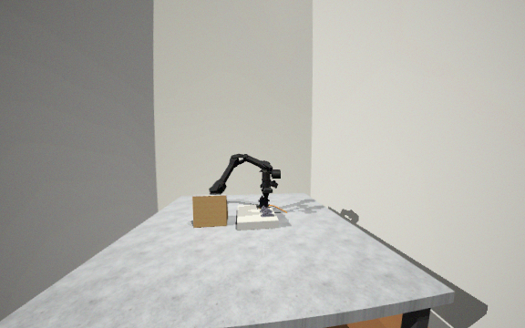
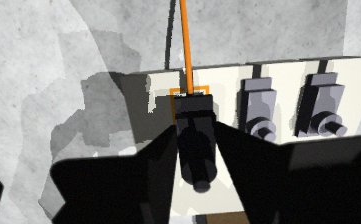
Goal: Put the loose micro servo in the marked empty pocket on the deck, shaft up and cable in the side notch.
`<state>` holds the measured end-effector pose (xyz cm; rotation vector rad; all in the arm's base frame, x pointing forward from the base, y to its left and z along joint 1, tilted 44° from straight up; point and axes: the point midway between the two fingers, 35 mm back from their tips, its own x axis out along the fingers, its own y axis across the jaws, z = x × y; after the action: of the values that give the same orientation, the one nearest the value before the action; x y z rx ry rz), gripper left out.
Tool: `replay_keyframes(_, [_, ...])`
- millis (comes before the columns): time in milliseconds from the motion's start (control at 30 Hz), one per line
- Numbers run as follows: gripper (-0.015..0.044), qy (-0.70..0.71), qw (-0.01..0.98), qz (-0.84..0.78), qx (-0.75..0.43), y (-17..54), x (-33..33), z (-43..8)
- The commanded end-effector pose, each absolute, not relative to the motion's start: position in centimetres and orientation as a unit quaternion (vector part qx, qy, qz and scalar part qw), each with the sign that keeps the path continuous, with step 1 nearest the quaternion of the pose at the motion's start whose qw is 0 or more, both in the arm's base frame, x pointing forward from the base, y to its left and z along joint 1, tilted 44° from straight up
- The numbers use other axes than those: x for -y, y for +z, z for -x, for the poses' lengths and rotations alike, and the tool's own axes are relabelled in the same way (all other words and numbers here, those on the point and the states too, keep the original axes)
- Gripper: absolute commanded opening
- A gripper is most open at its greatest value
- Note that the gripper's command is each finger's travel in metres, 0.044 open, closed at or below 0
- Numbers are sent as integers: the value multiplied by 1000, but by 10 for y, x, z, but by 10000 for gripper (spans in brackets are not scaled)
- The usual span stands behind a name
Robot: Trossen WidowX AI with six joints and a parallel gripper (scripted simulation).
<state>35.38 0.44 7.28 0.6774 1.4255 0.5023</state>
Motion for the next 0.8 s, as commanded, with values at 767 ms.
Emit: replay_keyframes(767, [0, 223, 676, -305, -633, 58, -19, -356])
